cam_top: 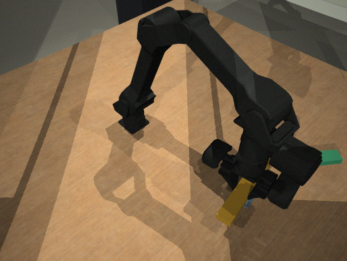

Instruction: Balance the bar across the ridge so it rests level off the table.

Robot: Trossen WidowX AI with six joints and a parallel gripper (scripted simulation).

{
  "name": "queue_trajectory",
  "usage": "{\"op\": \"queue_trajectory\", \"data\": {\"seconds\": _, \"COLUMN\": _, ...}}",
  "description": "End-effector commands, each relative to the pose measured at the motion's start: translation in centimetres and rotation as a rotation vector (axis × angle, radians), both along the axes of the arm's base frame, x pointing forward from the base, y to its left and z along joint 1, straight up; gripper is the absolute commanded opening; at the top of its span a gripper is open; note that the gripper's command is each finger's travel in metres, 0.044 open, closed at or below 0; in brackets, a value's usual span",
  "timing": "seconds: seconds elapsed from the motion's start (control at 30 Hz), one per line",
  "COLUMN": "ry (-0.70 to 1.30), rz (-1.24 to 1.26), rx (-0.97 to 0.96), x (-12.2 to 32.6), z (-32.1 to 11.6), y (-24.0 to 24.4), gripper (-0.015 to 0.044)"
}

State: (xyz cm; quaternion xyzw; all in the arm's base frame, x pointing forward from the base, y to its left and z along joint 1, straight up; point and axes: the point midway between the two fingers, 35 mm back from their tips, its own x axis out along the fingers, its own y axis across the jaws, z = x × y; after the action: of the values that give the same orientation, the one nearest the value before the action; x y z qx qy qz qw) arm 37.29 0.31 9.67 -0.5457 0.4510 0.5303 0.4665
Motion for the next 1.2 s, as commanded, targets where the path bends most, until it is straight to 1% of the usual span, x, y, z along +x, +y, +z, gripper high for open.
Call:
{"op": "queue_trajectory", "data": {"seconds": 0.0, "ry": 0.0, "rz": 0.0, "rx": 0.0, "x": 0.0, "z": 0.0, "y": 0.0, "gripper": 0.0}}
{"op": "queue_trajectory", "data": {"seconds": 0.7, "ry": 0.0, "rz": 0.0, "rx": 0.0, "x": 0.0, "z": 0.0, "y": 0.0, "gripper": 0.0}}
{"op": "queue_trajectory", "data": {"seconds": 0.9, "ry": 0.0, "rz": 0.0, "rx": 0.0, "x": 0.0, "z": 0.0, "y": 0.0, "gripper": 0.0157}}
{"op": "queue_trajectory", "data": {"seconds": 0.93, "ry": 0.0, "rz": 0.0, "rx": 0.0, "x": 0.0, "z": 0.0, "y": 0.0, "gripper": 0.0167}}
{"op": "queue_trajectory", "data": {"seconds": 1.17, "ry": 0.0, "rz": 0.0, "rx": 0.0, "x": 0.0, "z": 0.0, "y": 0.0, "gripper": 0.0167}}
